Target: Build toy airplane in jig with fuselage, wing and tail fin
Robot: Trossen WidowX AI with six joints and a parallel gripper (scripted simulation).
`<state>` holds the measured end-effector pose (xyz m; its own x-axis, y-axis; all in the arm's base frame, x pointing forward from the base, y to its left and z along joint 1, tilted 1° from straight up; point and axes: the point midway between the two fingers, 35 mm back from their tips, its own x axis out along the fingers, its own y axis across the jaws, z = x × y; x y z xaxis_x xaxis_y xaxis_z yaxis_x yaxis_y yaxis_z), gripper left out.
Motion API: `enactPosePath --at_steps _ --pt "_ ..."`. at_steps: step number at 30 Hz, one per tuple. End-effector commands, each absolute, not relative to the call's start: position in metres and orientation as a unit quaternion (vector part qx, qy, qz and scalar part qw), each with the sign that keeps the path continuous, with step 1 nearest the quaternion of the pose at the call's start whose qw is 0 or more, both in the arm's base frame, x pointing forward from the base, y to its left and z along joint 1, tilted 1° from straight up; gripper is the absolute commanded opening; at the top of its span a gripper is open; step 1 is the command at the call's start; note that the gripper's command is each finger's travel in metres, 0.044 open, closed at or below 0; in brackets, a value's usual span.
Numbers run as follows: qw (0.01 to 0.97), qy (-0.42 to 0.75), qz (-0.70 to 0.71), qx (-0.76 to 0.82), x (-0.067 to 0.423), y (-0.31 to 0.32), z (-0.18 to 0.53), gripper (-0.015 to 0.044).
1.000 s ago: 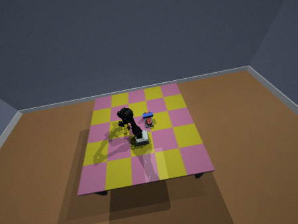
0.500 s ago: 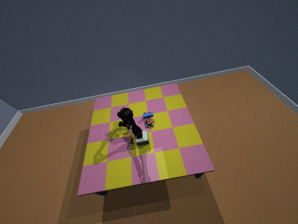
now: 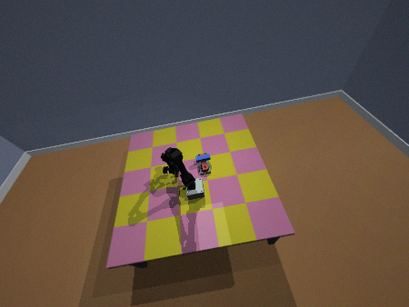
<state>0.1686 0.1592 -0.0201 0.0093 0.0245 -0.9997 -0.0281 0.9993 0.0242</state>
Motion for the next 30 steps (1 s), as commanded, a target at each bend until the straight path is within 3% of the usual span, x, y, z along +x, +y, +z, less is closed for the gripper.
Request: enactPosePath --at_steps 1,30 --pt "0.709 0.705 0.02 0.001 0.17 0.162 -0.013 0.0" --pt "0.711 0.702 0.02 0.002 0.174 0.163 0.074 0.0"
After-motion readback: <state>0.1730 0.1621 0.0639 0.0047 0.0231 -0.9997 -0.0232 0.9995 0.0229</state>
